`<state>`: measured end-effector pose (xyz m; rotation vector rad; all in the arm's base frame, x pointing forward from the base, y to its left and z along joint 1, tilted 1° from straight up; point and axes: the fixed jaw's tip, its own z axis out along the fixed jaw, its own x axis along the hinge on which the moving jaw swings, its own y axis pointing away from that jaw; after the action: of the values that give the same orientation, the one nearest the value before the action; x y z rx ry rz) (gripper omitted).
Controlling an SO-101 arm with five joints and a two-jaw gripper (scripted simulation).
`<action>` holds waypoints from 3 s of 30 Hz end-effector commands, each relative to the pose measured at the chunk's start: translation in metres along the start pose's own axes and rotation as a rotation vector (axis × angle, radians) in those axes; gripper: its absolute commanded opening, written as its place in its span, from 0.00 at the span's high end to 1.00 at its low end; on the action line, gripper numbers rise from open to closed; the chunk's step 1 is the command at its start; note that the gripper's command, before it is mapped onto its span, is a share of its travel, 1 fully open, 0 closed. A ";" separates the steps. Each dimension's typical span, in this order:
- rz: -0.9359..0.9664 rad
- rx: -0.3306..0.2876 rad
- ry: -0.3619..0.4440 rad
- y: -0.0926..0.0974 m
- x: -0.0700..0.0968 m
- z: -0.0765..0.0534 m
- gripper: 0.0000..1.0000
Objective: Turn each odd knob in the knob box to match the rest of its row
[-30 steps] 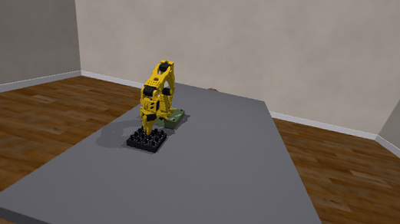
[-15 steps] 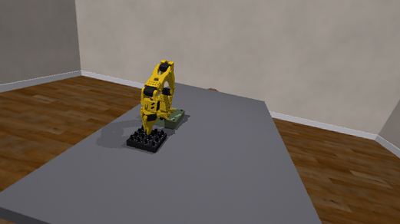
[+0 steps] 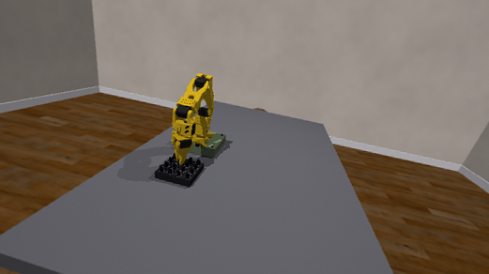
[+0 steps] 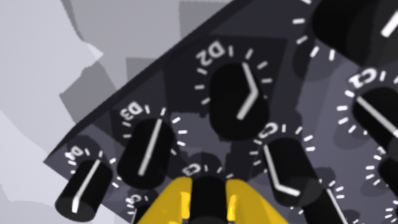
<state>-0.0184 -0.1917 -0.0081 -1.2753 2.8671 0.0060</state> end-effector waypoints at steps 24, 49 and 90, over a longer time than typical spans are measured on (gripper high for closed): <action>0.354 -0.008 -0.005 0.000 -0.003 0.002 0.99; 0.756 -0.009 -0.004 -0.001 -0.005 0.002 0.99; 1.367 -0.011 -0.001 -0.004 -0.006 0.002 0.99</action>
<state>-0.0107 -0.1913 -0.0080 0.7426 3.0553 -0.0005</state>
